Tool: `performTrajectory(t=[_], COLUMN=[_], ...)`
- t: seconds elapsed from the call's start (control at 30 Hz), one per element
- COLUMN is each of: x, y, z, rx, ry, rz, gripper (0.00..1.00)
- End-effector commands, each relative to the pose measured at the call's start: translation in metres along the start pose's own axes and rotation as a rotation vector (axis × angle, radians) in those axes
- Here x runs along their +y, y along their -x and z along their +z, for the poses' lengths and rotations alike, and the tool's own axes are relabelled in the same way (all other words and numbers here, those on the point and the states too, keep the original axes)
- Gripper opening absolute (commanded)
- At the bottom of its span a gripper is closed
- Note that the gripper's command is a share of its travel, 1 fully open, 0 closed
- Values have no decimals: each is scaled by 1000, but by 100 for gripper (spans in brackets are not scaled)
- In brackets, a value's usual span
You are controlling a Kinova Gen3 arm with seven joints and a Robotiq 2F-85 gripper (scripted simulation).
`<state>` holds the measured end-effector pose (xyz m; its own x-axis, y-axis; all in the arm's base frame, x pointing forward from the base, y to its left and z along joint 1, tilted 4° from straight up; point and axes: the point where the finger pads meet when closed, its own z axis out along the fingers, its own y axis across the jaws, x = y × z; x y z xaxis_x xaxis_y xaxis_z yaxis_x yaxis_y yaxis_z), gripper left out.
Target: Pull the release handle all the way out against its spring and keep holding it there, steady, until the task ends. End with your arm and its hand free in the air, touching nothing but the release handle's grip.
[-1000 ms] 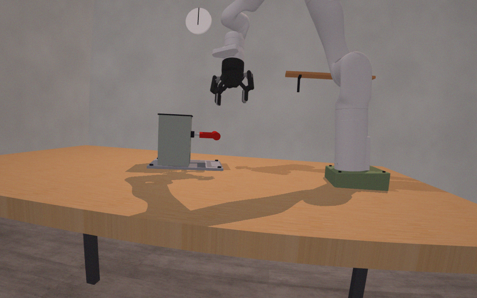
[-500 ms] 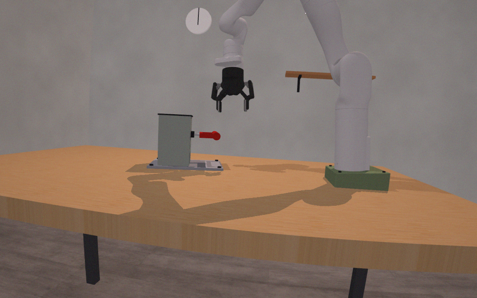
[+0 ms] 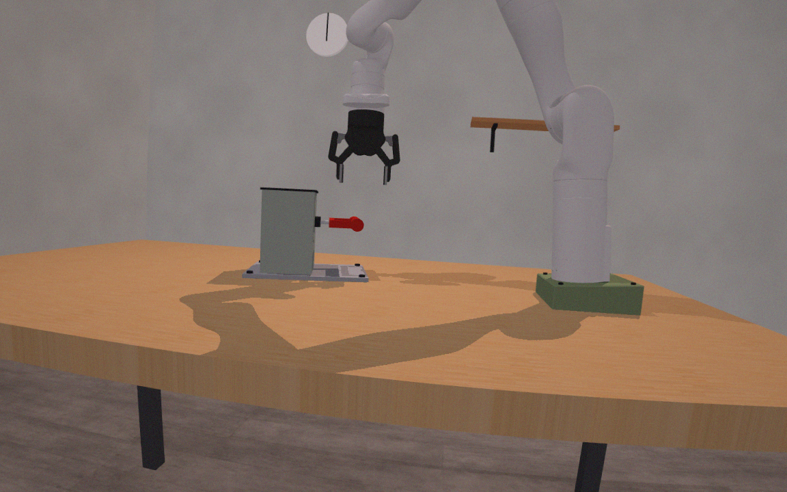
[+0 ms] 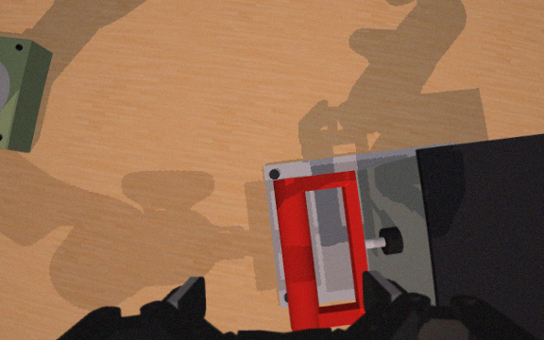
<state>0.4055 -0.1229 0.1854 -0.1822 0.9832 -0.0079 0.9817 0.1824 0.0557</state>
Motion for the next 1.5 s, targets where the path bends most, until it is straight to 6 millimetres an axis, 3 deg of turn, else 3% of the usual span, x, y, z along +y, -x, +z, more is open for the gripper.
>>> performTrajectory(t=[0.0,0.4,0.43,1.47], x=[10,13,13,13], y=[0,-1,-1,-1], z=[0,-1,-1,-1], rx=[-21,-29,-29,-29], ry=[10,14,14,14], rz=[-54,-79,-79,-79], gripper=[100,100,0,0])
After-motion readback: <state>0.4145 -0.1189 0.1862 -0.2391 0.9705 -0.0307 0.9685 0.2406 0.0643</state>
